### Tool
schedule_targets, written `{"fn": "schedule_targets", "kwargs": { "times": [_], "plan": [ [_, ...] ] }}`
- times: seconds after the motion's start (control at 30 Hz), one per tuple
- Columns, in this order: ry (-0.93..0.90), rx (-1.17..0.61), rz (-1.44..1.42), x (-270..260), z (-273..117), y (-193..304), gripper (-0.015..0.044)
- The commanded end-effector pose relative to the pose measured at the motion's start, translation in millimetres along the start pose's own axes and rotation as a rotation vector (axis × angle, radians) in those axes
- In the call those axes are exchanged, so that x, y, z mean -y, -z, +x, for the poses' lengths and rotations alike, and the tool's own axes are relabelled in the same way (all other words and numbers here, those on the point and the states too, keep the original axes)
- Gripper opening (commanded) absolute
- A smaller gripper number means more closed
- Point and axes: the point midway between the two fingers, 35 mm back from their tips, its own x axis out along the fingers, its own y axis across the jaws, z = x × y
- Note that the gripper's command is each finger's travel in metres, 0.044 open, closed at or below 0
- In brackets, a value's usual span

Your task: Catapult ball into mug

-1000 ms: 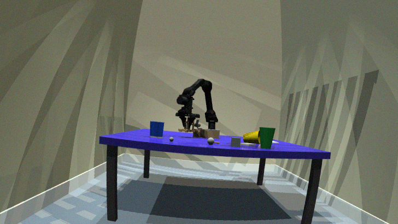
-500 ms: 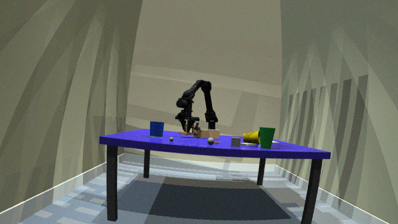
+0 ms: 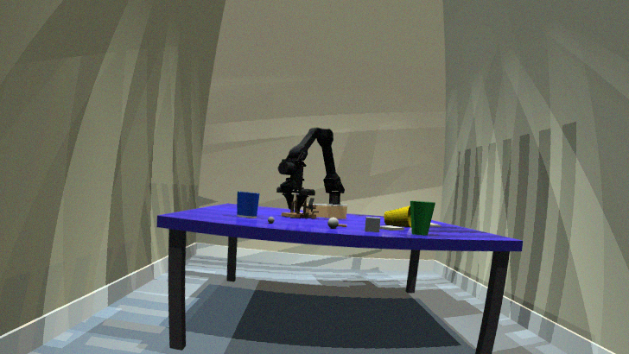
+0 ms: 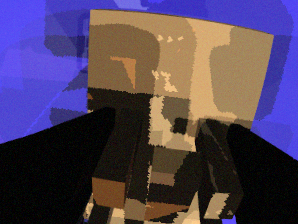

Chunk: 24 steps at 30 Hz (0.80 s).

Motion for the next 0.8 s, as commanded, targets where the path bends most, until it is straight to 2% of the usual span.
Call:
{"fn": "schedule_targets", "kwargs": {
  "times": [0.0,0.03,0.53,0.6,0.7,0.77],
  "plan": [
    [0.000,0.003,0.000,0.0,-1.2,-0.5,0.0000],
    [0.000,0.003,0.000,0.0,-1.2,-0.5,0.0000],
    [0.000,0.003,0.000,0.0,-3.7,-0.9,0.0394],
    [0.000,0.003,0.000,-0.1,-24.3,-3.5,0.0440],
    [0.000,0.002,0.000,0.0,-76.6,-3.0,0.0440],
    [0.000,0.002,0.000,0.2,-98.2,0.0,0.0440]
  ]
}}
